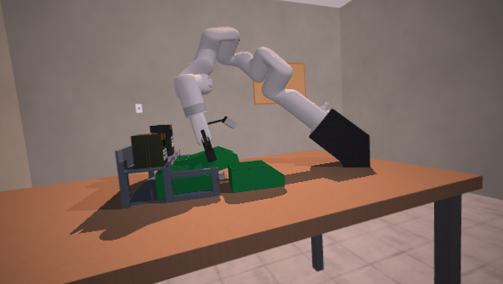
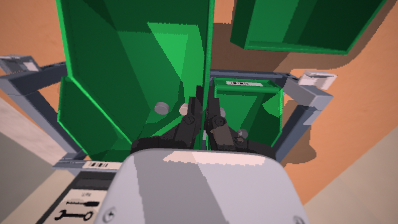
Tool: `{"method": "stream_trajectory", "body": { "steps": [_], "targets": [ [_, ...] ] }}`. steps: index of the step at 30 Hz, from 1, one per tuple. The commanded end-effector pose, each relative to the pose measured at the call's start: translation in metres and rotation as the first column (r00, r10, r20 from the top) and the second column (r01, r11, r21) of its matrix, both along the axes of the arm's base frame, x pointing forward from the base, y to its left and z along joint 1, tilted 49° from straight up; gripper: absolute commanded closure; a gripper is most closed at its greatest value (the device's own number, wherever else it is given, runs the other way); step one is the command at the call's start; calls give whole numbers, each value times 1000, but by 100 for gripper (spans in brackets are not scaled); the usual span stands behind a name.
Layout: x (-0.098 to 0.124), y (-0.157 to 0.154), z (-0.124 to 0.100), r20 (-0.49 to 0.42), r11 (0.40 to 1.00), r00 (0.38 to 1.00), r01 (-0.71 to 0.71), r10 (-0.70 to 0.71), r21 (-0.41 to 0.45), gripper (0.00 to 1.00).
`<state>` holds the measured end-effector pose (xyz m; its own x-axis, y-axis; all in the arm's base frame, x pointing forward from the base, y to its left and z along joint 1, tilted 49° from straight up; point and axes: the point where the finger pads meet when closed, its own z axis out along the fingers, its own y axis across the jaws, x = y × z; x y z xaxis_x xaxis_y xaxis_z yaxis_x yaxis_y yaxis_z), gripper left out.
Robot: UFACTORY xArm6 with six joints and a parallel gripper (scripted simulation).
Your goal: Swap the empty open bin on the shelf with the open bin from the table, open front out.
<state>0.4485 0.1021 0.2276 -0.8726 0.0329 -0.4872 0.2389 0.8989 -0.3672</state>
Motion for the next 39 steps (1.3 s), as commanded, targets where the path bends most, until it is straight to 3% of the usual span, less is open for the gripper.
{"method": "stream_trajectory", "body": {
  "steps": [1, 39],
  "targets": [
    [1, 1, 1, 3, 1000, 1000, -1, 1, 1, 100],
    [5, -2, -4, 3, 1000, 1000, -2, 2, 1, 100]
  ]
}}
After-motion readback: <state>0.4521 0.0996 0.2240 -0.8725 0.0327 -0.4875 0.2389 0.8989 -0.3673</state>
